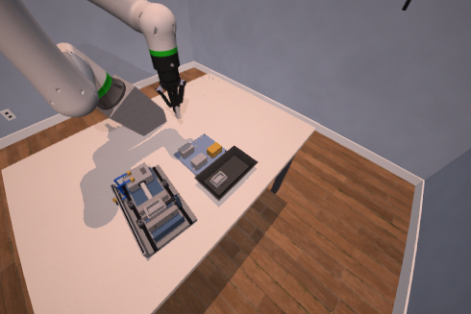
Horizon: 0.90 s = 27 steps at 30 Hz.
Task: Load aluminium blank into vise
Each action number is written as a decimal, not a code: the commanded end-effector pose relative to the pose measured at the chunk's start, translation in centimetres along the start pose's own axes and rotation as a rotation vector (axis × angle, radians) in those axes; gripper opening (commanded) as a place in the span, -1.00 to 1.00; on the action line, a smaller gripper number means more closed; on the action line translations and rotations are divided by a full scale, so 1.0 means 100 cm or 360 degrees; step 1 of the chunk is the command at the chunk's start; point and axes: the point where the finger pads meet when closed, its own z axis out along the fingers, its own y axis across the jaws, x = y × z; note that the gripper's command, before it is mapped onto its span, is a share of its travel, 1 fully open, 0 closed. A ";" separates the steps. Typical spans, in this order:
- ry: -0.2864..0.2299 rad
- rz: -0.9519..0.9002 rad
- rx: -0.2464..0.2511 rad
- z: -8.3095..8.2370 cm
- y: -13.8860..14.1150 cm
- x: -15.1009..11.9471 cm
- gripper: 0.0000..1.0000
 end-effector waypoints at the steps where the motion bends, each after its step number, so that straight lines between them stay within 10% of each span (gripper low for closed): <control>1: 0.0000 0.0000 0.0000 -0.002 0.000 0.000 -1.00; 27: 0.0000 0.0000 0.0000 -0.045 0.000 0.000 -1.00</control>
